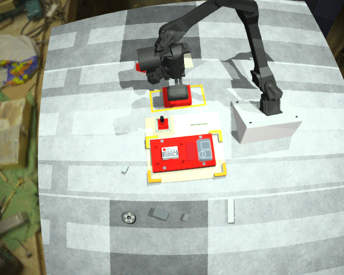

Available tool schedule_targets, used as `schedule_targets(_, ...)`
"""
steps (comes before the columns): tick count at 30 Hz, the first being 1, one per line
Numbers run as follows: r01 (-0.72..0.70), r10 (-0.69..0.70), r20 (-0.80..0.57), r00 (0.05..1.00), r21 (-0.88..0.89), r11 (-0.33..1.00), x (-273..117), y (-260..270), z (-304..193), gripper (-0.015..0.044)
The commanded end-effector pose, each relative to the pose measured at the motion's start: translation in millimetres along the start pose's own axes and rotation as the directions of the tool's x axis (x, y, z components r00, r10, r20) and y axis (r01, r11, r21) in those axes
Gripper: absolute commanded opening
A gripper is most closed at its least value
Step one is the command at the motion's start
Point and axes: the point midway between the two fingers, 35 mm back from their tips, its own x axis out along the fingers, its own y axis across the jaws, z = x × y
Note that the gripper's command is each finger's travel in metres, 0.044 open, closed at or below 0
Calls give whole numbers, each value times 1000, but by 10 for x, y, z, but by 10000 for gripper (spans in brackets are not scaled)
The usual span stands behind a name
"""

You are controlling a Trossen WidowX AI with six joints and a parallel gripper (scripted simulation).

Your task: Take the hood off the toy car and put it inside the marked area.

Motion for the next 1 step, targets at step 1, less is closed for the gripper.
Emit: schedule_targets(1,2,-2,3,1000,7,1000,-10,-8,9,440)
